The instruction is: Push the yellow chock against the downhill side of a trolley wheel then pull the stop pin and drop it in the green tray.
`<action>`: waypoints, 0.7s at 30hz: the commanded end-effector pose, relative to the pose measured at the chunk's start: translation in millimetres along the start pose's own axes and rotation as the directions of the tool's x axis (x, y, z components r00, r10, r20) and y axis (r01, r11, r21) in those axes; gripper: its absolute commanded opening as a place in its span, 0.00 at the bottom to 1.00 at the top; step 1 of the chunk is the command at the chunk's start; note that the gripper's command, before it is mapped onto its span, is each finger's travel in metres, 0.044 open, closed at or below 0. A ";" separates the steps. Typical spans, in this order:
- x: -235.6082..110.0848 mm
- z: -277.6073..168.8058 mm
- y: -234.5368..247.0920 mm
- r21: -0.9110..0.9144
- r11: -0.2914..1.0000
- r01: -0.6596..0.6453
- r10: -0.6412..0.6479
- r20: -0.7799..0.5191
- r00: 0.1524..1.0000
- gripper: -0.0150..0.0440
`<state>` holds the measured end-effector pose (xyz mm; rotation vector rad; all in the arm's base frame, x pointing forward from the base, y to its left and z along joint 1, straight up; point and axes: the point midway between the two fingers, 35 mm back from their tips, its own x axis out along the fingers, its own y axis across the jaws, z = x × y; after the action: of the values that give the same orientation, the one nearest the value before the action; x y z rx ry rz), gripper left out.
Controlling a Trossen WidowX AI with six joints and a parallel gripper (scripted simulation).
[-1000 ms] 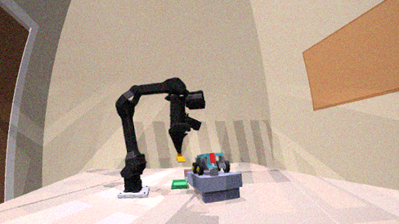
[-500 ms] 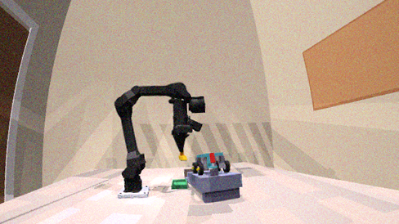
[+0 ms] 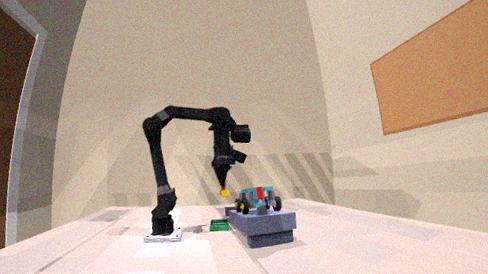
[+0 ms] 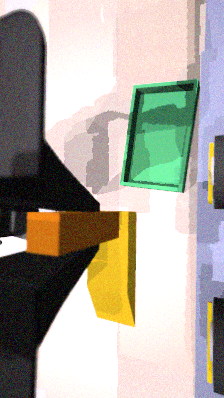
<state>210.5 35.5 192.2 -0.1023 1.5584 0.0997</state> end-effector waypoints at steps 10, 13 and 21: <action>5.2 8.4 45.1 0.004 1.000 -0.008 0.008 0.003 1.000 0.25; 6.9 10.3 56.9 0.004 1.000 -0.009 0.009 0.003 1.000 0.25; 11.0 15.5 87.8 0.004 1.000 -0.011 0.011 0.003 1.000 0.25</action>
<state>212.4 113.1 180.2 -0.1008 1.5642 0.1018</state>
